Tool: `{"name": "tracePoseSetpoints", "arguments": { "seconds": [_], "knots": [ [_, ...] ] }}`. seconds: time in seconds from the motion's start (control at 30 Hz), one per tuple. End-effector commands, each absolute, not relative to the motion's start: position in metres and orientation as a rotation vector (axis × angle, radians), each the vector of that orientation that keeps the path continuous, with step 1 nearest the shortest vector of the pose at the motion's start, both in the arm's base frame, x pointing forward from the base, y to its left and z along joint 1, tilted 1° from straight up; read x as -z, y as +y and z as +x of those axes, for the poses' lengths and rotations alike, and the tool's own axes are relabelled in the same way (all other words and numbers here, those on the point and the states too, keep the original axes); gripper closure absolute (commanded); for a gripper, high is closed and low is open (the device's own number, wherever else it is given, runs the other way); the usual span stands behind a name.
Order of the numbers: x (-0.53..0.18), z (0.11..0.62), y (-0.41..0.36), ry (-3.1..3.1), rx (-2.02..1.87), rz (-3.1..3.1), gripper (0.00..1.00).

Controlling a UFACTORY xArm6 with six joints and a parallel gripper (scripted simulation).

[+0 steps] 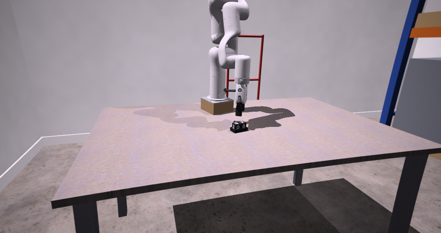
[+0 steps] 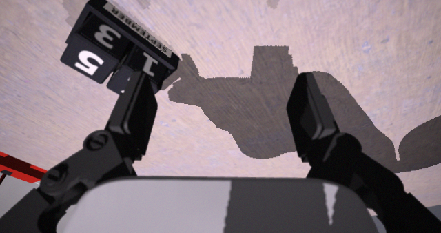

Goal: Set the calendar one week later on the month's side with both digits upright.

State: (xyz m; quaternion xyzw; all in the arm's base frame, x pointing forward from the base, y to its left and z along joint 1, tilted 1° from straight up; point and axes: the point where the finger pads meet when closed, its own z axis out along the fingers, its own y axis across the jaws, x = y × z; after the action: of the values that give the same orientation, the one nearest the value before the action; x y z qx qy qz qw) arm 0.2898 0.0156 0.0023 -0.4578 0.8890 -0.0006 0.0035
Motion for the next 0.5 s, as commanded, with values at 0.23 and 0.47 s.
{"name": "tracePoseSetpoints", "arguments": {
  "seconds": [0.23,0.47],
  "knots": [
    [-0.003,0.295,0.018,2.942,0.002,-1.074,0.00],
    [-0.002,0.311,0.028,2.948,0.002,-1.058,0.00]
  ]
}}
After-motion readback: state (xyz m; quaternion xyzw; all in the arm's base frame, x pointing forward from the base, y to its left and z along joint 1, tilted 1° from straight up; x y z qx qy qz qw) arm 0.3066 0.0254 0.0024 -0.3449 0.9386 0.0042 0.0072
